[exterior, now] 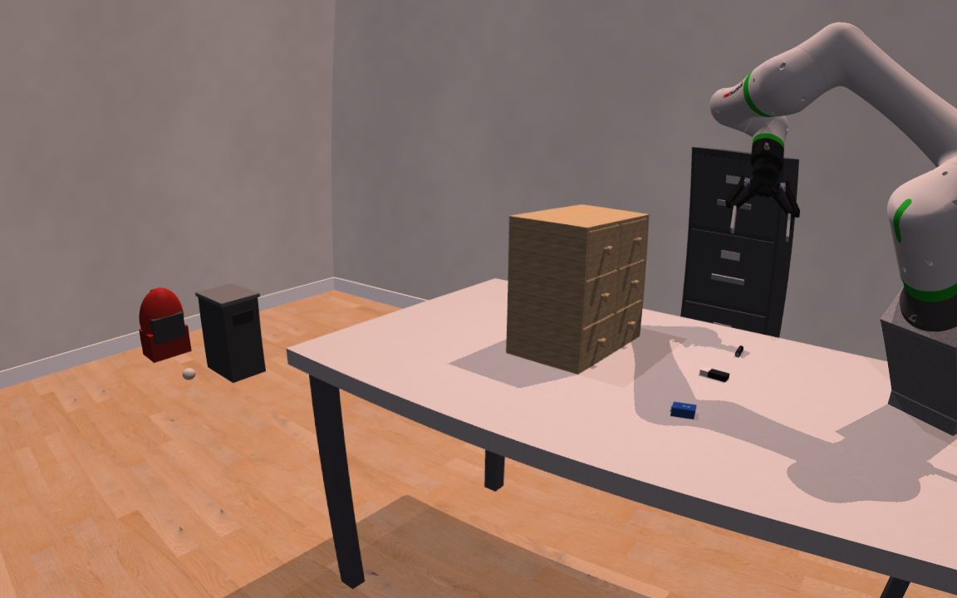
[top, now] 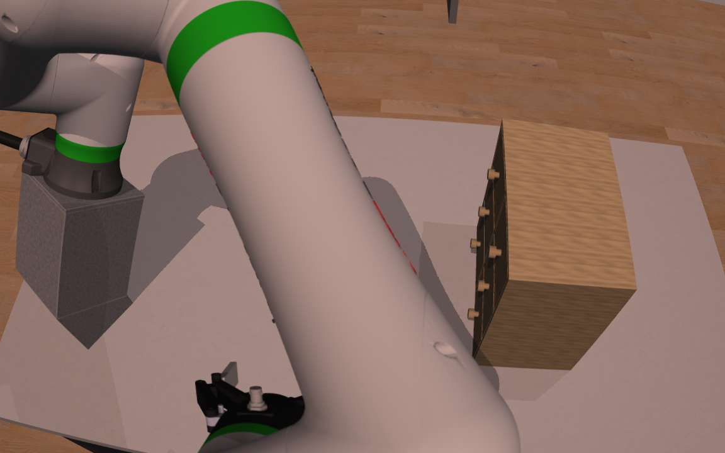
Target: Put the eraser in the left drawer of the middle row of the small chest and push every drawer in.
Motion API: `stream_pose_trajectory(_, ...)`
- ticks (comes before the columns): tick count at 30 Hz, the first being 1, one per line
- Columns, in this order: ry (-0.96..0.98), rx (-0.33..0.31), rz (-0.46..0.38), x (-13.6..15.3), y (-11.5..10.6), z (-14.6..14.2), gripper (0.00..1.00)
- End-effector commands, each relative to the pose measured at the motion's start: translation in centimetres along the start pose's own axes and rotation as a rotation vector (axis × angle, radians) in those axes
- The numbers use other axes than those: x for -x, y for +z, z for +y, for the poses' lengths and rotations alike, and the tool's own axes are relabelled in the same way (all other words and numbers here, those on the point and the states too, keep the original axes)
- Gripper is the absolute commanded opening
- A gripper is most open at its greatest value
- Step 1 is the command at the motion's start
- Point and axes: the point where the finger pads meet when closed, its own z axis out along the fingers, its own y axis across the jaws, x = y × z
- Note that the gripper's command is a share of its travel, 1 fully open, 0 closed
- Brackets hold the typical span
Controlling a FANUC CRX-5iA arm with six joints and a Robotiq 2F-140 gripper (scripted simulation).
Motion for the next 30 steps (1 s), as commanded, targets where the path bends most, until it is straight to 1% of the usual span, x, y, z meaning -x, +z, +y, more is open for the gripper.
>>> stream_pose_trajectory(1,-0.141,0.044,0.095,4.4,0.8,-3.7,1.00)
stream_pose_trajectory(3,-0.141,0.044,0.095,4.4,0.8,-3.7,1.00)
stream_pose_trajectory(4,-0.199,0.066,0.125,6.2,1.3,-4.8,1.00)
stream_pose_trajectory(5,-0.199,0.066,0.125,6.2,1.3,-4.8,1.00)
stream_pose_trajectory(6,-0.262,0.088,0.155,8.1,1.9,-5.9,1.00)
stream_pose_trajectory(8,-0.262,0.088,0.155,8.1,1.9,-5.9,1.00)
stream_pose_trajectory(9,-0.328,0.112,0.185,10.1,2.6,-6.9,1.00)
stream_pose_trajectory(11,-0.328,0.112,0.185,10.1,2.6,-6.9,1.00)
stream_pose_trajectory(12,-0.397,0.136,0.216,12.1,3.4,-7.8,1.00)
stream_pose_trajectory(15,-0.397,0.136,0.216,12.1,3.4,-7.8,1.00)
stream_pose_trajectory(16,-0.468,0.162,0.245,14.2,4.2,-8.6,1.00)
stream_pose_trajectory(17,-0.468,0.162,0.245,14.2,4.2,-8.6,1.00)
stream_pose_trajectory(18,-0.542,0.187,0.274,16.2,5.1,-9.1,1.00)
stream_pose_trajectory(20,-0.542,0.187,0.274,16.2,5.1,-9.1,1.00)
stream_pose_trajectory(21,-0.616,0.213,0.302,18.3,6.0,-9.6,1.00)
stream_pose_trajectory(23,-0.616,0.213,0.302,18.3,6.0,-9.6,1.00)
stream_pose_trajectory(24,-0.690,0.239,0.329,20.3,6.9,-9.8,1.00)
stream_pose_trajectory(26,-0.690,0.239,0.329,20.3,6.9,-9.8,1.00)
stream_pose_trajectory(27,-0.764,0.265,0.354,22.2,7.8,-10.0,1.00)
stream_pose_trajectory(28,-0.764,0.265,0.354,22.2,7.8,-10.0,1.00)
stream_pose_trajectory(29,-0.836,0.289,0.378,23.9,8.7,-9.9,1.00)
stream_pose_trajectory(30,-0.836,0.289,0.378,23.9,8.7,-9.9,1.00)
